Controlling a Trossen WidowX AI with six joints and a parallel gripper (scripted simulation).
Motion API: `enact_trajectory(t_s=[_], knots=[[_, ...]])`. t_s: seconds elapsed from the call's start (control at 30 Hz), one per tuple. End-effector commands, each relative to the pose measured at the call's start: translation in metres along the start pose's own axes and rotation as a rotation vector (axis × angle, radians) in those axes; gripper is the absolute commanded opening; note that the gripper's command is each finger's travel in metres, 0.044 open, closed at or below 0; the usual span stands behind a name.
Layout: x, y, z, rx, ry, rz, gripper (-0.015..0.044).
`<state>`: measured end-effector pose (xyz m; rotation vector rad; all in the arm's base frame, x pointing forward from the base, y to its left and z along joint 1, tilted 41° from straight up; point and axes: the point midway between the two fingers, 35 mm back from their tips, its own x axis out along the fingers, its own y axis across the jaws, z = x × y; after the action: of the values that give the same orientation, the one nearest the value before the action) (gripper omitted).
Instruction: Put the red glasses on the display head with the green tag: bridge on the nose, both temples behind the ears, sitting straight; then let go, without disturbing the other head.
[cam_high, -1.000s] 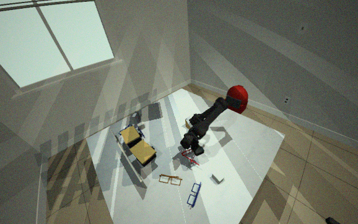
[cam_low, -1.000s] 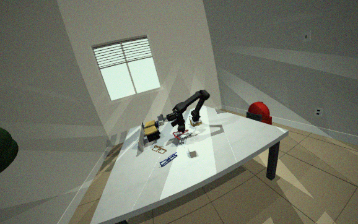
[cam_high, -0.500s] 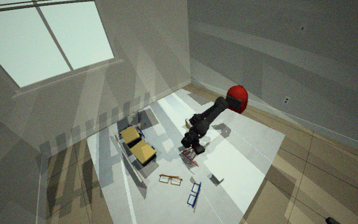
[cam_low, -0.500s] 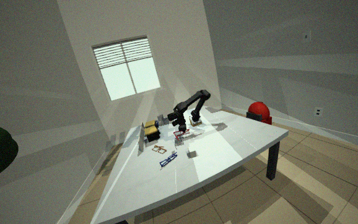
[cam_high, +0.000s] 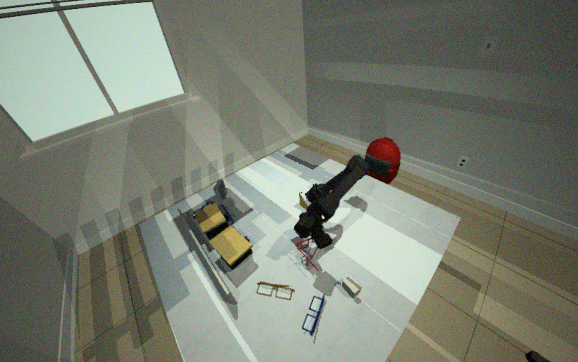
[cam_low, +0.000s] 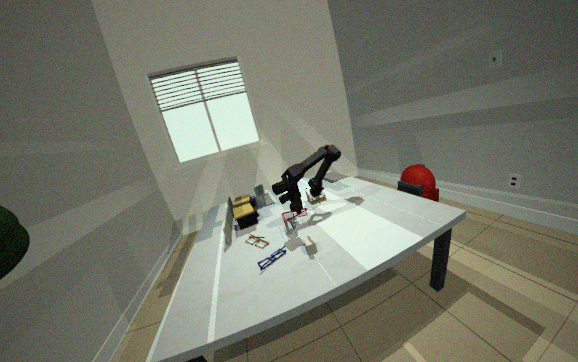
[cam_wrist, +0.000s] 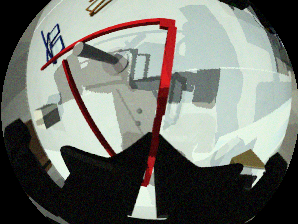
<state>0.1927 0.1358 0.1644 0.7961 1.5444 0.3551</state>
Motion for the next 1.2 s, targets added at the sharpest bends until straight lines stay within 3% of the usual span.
enact_trajectory(t_s=[0.0, 1.17], knots=[[0.0, -0.002, -0.003, 0.006, 0.0, -0.004, 0.0], [0.0, -0.004, -0.013, 0.006, 0.001, -0.004, 0.0]])
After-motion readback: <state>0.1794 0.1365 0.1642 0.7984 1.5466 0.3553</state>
